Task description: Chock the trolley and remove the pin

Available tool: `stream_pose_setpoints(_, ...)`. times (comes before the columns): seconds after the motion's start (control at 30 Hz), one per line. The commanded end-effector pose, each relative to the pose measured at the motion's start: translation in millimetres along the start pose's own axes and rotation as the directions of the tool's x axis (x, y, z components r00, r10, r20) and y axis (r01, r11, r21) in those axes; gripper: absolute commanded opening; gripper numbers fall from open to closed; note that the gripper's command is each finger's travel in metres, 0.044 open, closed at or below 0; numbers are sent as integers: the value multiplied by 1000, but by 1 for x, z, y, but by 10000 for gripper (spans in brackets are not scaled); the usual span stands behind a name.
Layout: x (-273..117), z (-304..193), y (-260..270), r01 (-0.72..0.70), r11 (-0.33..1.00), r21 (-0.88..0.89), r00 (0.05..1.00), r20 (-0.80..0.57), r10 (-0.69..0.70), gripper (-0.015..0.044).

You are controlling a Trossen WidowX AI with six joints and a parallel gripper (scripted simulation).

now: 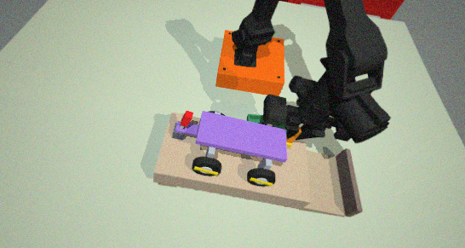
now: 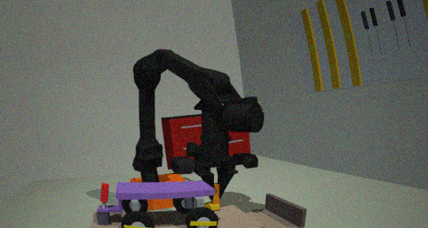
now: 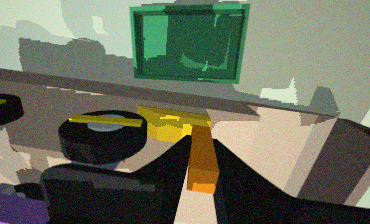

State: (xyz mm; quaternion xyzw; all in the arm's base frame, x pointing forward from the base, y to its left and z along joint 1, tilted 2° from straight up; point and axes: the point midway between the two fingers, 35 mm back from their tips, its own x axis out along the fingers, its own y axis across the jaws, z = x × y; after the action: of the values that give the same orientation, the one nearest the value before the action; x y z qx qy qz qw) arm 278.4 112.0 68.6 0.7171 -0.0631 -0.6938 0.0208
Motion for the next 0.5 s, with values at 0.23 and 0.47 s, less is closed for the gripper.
stream_pose_setpoints(0.23, 0, 0, 1, 1, 1000, 0, 1000, -1, -1, 0)
stream_pose_setpoints(0.47, 0, 0, 1, 1, 1000, 0, 1000, -1, -1, 105)
